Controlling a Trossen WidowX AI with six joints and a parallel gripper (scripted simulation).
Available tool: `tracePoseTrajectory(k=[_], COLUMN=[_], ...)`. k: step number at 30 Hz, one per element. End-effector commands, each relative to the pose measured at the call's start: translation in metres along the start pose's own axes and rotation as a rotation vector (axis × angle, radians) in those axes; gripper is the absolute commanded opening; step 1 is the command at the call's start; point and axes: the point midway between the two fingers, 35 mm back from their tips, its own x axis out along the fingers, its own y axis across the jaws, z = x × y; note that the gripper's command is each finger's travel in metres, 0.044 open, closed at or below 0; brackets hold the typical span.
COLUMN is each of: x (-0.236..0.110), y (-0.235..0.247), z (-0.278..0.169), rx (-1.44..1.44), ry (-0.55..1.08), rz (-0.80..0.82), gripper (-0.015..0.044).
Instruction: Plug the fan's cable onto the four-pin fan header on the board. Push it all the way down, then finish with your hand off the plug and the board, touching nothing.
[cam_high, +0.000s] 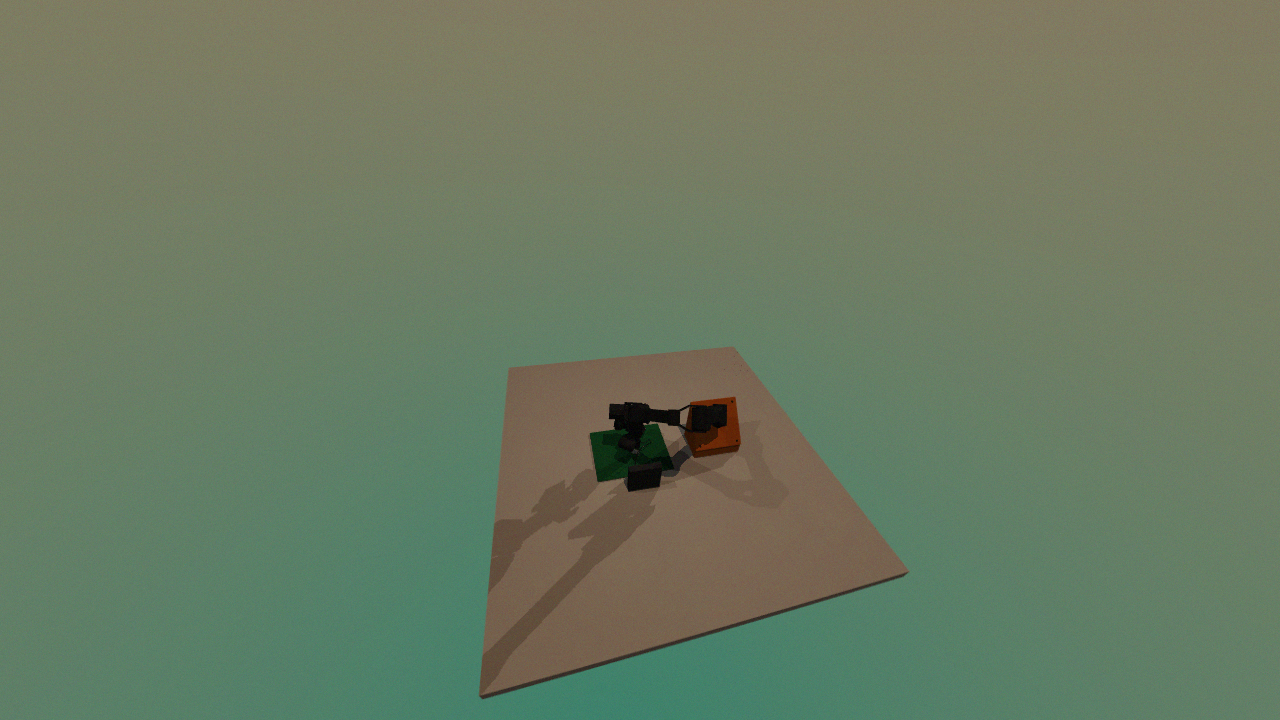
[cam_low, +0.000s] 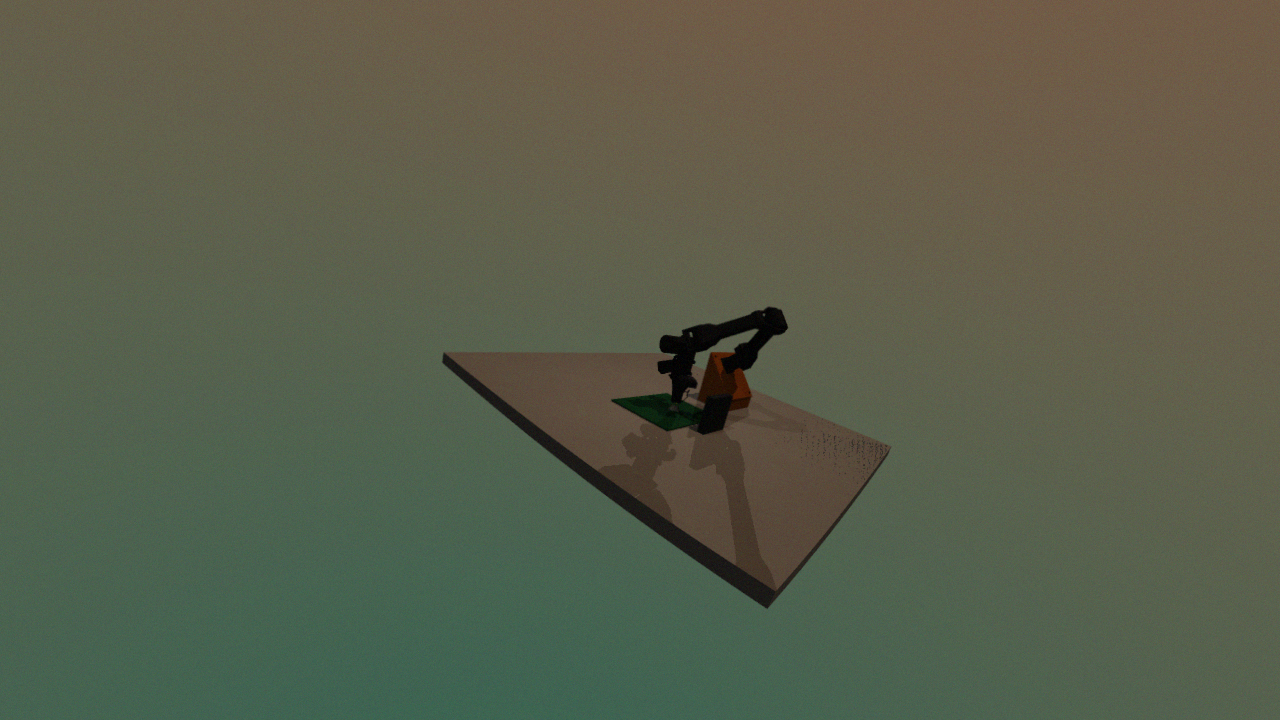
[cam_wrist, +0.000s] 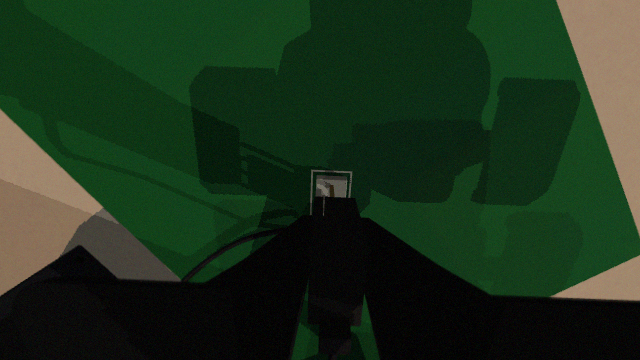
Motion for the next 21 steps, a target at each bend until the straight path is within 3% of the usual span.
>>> tracePoseTrajectory(k=[1,21], x=[0.0011,0.0031], y=[0.0005,0.0013], z=[0.0001,0.0002], rx=[0.011,0.011], ry=[0.004,0.004], rz=[0.005,0.005], gripper=[0.0,0.0])
